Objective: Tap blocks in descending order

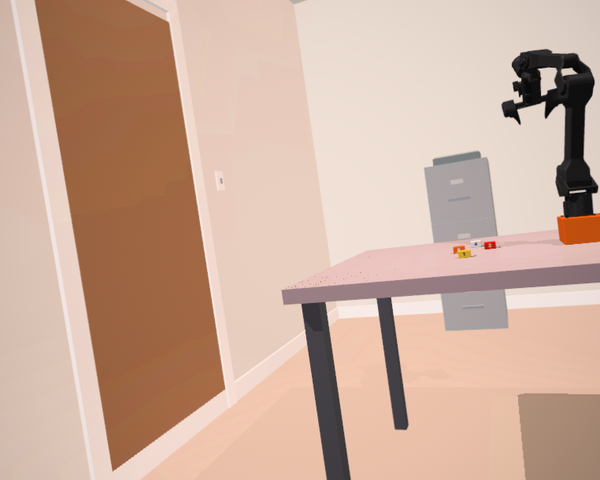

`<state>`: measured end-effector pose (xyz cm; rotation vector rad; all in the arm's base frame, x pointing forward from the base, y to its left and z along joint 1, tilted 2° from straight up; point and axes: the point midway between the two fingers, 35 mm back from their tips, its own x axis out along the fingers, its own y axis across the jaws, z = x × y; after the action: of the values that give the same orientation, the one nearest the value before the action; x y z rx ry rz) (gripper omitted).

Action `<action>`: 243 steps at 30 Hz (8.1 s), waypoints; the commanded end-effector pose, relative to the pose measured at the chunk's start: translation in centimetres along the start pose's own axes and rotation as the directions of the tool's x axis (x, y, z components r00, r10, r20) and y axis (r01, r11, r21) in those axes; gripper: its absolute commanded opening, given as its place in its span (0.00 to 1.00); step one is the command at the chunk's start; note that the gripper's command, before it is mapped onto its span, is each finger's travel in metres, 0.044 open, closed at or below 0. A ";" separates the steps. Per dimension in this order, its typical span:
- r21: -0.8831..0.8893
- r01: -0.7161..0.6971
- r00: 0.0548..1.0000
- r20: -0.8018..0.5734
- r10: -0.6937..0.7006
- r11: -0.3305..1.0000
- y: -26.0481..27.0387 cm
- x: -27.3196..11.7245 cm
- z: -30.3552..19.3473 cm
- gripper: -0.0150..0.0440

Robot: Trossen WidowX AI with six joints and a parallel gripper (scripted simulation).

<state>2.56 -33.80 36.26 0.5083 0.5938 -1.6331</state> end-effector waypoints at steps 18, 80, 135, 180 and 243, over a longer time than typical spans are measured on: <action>-0.668 -0.704 0.708 -0.688 0.159 0.243 25.0 2.1 -26.7 0.93; -0.637 -0.769 0.639 -0.765 0.082 0.049 25.6 -10.4 -40.9 0.93; -0.638 -0.768 0.640 -0.764 0.086 0.049 31.3 -9.3 -39.8 0.93; -0.638 -0.768 0.640 -0.764 0.086 0.049 32.2 -3.0 -47.4 0.29; -0.647 -0.761 0.649 -0.756 0.081 0.050 26.7 6.0 -38.2 0.29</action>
<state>27.82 -16.57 0.83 0.1153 1.5960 -0.1364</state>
